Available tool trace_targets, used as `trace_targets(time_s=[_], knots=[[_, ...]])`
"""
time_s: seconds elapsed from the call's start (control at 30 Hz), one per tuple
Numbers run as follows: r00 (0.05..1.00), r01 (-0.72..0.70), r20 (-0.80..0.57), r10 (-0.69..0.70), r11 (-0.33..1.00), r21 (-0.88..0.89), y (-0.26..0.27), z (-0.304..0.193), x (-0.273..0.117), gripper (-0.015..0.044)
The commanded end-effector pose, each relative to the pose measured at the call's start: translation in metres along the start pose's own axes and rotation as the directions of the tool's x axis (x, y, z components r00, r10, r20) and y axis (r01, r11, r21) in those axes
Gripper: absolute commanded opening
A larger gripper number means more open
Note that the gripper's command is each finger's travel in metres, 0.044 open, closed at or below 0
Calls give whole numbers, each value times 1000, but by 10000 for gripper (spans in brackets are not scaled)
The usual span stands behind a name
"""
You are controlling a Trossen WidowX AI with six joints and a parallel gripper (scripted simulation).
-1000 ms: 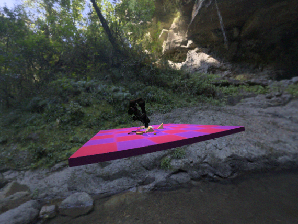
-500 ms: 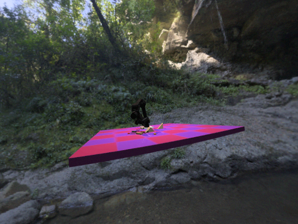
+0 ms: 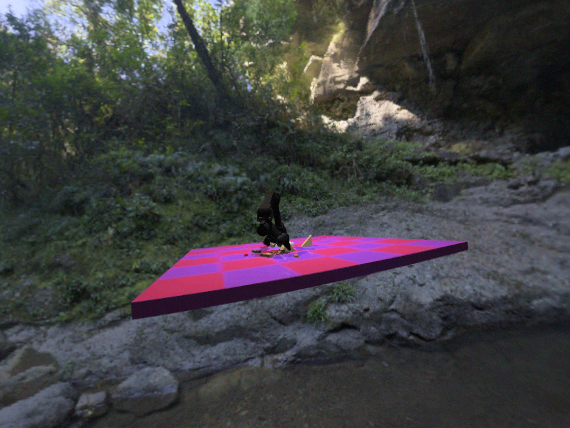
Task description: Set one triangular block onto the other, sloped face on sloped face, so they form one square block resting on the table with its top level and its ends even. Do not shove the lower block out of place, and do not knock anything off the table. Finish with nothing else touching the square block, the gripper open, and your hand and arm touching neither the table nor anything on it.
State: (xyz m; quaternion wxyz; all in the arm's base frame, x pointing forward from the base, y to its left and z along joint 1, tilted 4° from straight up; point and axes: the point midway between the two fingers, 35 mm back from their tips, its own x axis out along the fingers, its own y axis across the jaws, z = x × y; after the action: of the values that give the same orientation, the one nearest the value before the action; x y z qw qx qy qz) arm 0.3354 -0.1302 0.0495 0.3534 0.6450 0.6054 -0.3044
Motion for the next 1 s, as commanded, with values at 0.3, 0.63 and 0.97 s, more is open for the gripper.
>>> trace_targets(time_s=[0.3, 0.63, 0.97], knots=[[1000, 1, 0, -1, 1000, 0, 0, 0, 0, 223], [1000, -1, 0, 1, 1000, 2, 0, -2, -2, 59], [1000, -22, 9, 22, 1000, 23, 2, -27, -41, 0]])
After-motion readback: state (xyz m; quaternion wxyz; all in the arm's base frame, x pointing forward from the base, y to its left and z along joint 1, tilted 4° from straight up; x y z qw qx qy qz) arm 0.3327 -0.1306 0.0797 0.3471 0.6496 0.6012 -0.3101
